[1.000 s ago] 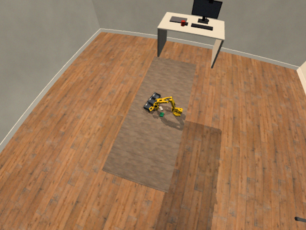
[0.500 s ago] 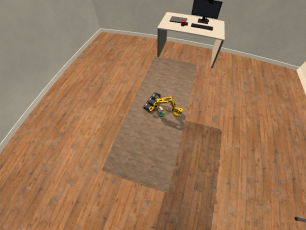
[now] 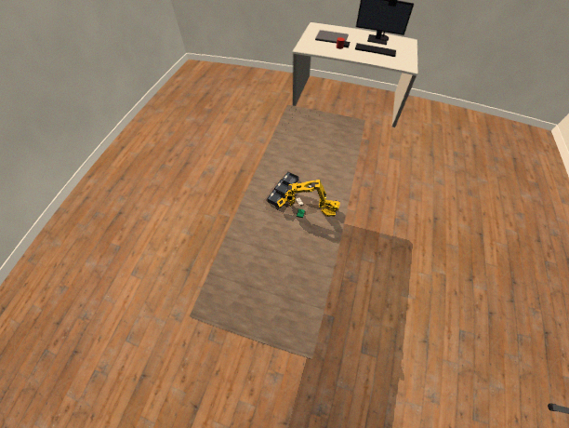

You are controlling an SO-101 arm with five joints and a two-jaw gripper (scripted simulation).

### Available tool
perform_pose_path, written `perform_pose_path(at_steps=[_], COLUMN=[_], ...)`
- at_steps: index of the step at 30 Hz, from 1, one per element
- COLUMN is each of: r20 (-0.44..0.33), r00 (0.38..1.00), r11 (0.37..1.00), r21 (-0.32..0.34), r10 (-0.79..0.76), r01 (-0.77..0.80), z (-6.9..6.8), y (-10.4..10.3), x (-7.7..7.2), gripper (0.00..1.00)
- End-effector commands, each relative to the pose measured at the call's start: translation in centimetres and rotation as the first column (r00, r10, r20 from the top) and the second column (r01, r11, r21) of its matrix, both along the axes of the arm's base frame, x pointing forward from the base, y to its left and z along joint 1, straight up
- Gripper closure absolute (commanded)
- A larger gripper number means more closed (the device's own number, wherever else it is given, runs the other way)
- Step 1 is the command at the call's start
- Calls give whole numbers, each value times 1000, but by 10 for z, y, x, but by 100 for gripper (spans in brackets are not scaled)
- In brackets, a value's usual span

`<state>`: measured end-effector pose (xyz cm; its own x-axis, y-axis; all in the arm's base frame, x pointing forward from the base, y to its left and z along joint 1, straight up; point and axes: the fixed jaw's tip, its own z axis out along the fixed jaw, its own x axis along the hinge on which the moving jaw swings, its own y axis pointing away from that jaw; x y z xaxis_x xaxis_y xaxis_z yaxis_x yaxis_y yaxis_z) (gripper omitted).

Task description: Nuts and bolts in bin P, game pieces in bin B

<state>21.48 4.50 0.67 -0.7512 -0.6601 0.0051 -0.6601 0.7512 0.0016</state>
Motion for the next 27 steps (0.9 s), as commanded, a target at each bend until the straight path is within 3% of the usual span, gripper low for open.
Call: perform_pose_path(at_steps=[1,27], r20=[28,28], r00=[999,999], r11=[1000,1000], r21=[6,6], r10=[17,17], r01=[-18,-18], z=[3,3], y=[3,3], x=[3,3], gripper=[84,100])
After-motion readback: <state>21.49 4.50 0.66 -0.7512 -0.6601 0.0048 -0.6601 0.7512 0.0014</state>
